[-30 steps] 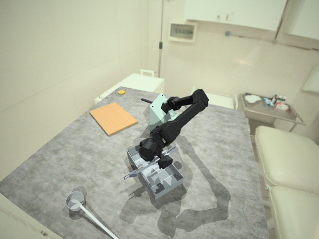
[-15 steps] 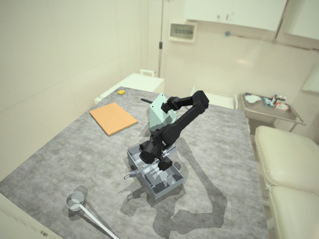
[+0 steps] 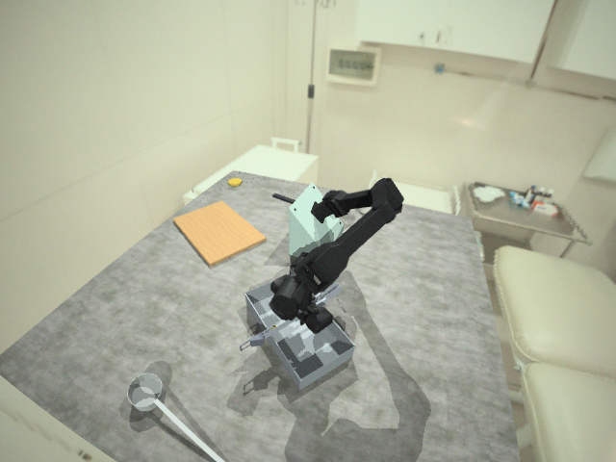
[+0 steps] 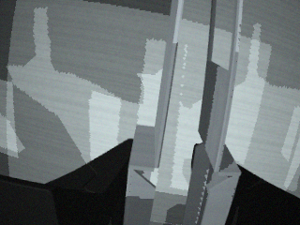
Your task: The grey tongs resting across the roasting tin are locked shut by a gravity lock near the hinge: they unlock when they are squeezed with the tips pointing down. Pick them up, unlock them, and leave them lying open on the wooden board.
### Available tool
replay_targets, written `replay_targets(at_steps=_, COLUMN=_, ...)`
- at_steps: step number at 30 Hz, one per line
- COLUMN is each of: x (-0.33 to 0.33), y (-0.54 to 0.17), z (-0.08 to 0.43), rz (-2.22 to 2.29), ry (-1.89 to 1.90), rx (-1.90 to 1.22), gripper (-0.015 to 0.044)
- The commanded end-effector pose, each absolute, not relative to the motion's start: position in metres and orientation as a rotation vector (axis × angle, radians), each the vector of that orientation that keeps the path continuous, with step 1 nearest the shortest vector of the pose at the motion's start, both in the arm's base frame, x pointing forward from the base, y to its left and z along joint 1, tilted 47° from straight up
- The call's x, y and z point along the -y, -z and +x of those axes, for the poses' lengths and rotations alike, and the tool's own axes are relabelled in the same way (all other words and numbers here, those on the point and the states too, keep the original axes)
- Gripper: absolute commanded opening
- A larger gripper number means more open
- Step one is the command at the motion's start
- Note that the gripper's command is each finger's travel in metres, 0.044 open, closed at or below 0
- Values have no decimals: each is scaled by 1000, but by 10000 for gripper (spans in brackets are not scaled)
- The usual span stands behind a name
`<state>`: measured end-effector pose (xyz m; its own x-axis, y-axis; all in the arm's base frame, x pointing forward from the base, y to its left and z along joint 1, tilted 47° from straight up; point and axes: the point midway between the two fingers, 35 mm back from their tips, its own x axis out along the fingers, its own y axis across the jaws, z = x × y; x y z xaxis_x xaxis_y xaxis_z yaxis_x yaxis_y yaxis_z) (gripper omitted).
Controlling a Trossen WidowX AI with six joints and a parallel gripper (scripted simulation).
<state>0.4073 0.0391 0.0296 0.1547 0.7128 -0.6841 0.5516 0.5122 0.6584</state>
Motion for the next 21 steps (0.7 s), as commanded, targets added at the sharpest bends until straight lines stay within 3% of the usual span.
replay_targets(at_steps=1, x=-39, y=-30, z=407, rz=1142, ry=-162, rx=-1510, gripper=85)
replay_targets(at_steps=9, x=-39, y=-30, z=407, rz=1142, ry=-162, rx=-1510, gripper=32)
replay_targets(at_steps=16, x=-33, y=-34, z=408, rz=1141, ry=-160, rx=-1510, gripper=-150)
replay_targets(at_steps=21, x=12, y=-72, z=404, rz=1139, ry=-152, rx=-1515, gripper=-150)
